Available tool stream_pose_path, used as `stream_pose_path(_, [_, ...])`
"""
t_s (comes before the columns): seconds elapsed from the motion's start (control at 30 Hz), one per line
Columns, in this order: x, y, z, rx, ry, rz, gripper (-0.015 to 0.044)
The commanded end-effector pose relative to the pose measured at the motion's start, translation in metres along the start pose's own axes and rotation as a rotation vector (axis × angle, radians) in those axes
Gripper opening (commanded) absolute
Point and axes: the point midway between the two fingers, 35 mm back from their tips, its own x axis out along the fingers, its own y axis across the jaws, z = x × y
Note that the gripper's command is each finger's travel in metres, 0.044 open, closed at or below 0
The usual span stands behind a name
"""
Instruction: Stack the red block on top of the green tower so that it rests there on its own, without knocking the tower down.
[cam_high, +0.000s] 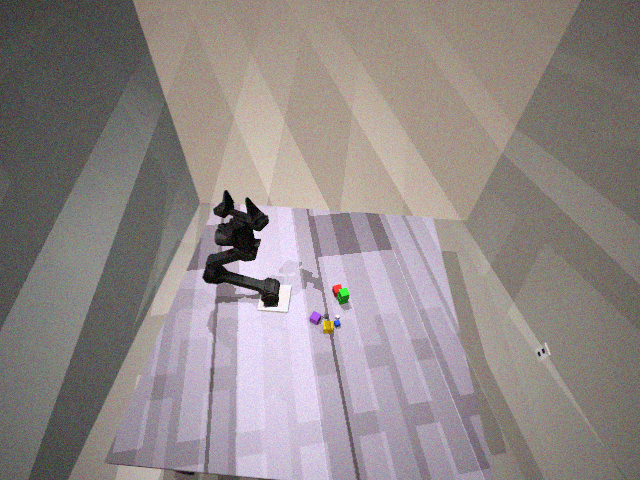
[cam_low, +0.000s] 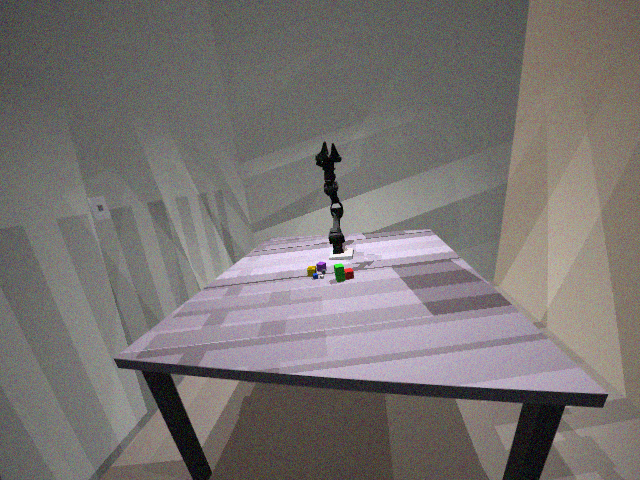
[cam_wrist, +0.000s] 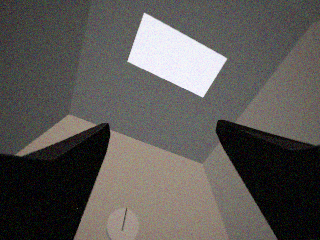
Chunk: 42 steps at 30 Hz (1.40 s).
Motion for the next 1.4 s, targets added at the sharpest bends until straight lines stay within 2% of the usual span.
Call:
stream_pose_path(0.0, [0.000,-0.001,-0.001,0.001,0.002,-0.004,0.0426])
stream_pose_path(0.13, [0.004,-0.034,-0.015,0.031,0.046,-0.110,0.0440])
stream_pose_path(0.33, [-0.004,-0.127,-0.061,0.120,0.177,-0.421,0.0440])
stream_pose_path(0.6, [-0.049,-0.231,-0.127,0.250,0.337,-0.830,0.0440])
stream_pose_path(0.8, [-0.111,-0.288,-0.179,0.327,0.474,-1.150,0.0440])
stream_pose_path(1.0, [-0.188,-0.322,-0.222,0.381,0.616,-1.474,0.0440])
stream_pose_path(1.37, [-0.334,-0.330,-0.262,0.385,0.855,-2.082,0.0440])
